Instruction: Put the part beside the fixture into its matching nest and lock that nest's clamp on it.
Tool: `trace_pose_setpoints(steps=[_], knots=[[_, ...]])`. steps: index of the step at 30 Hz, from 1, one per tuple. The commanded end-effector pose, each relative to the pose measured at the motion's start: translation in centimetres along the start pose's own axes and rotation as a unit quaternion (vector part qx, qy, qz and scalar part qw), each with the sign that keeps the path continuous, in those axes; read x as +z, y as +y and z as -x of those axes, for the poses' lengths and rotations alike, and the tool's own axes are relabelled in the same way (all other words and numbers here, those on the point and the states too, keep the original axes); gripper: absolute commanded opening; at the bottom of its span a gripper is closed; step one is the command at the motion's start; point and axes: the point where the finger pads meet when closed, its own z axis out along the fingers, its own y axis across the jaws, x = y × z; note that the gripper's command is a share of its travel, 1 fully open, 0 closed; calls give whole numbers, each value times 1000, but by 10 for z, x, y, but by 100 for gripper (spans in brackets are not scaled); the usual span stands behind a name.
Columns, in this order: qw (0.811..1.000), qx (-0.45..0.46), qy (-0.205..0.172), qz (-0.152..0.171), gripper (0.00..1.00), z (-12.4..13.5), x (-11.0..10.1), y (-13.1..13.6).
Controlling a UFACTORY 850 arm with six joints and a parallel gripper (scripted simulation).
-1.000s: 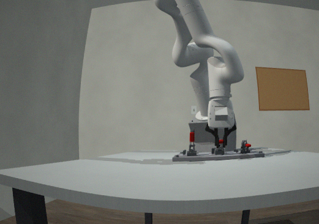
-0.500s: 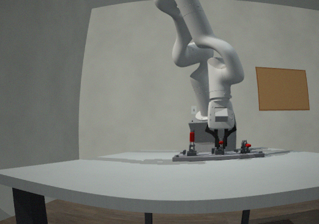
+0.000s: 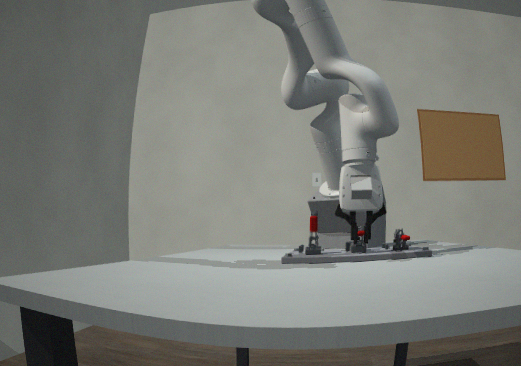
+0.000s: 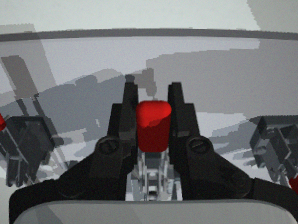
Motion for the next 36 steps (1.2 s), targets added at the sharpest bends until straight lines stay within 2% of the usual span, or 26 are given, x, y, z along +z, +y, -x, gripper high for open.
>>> trace_pose_setpoints(steps=[1,36], knots=[[1000,0,0,0,0,0,0,0],[1000,0,0,0,0,-2,4,0]])
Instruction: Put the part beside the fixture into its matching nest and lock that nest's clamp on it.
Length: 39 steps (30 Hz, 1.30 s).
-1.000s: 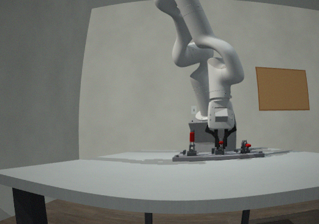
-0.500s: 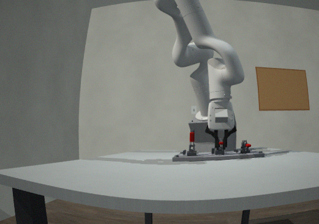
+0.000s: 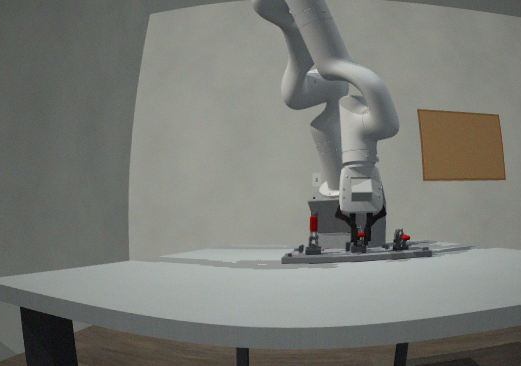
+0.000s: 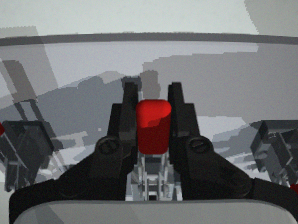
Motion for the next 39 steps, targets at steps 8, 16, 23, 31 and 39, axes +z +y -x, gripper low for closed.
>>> trace_pose_setpoints(steps=[8,16,23,31,39], knots=[[1000,0,1,0,47,-1,0,0],[1000,0,1,0,47,-1,0,0],[1000,0,1,0,47,-1,0,0],[1000,0,1,0,47,-1,0,0],[1000,0,1,0,47,-1,-2,0]])
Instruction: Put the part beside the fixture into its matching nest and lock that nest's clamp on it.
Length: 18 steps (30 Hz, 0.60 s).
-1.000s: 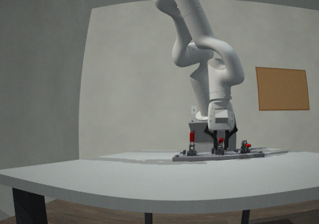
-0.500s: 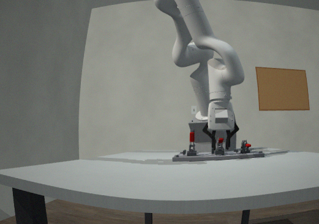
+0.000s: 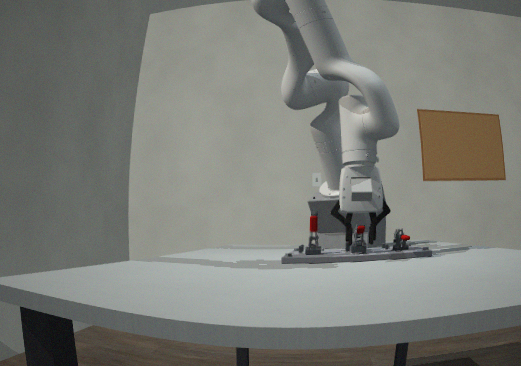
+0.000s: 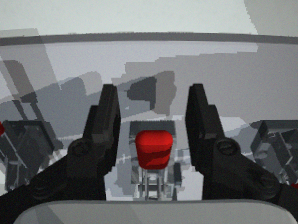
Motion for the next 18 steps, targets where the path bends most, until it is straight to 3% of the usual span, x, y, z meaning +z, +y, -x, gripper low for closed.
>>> trace_pose_setpoints(steps=[1,18], knots=[[1000,0,1,0,47,-1,-3,0],[1000,0,1,0,47,-1,-54,0]])
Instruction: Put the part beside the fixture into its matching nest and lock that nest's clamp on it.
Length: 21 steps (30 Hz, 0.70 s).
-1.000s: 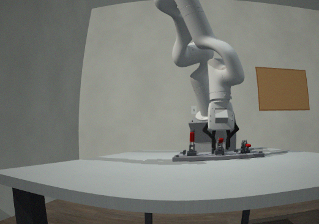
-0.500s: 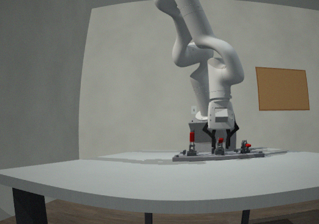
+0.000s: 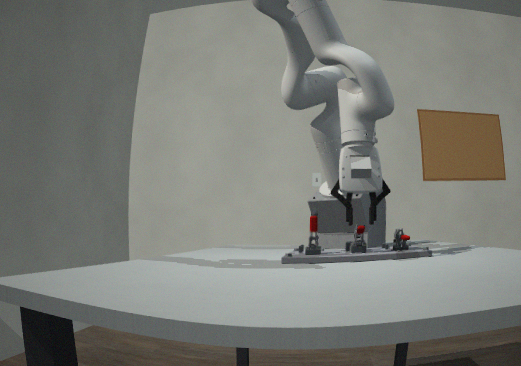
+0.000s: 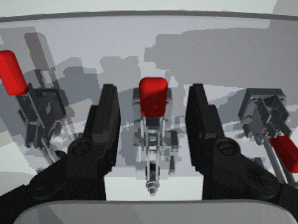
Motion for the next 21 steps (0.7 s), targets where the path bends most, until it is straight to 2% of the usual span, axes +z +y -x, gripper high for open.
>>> trace_pose_setpoints(steps=[1,21], knots=[[1000,0,-1,1,47,-1,-12,0],[1000,0,-1,1,47,-1,-16,0]])
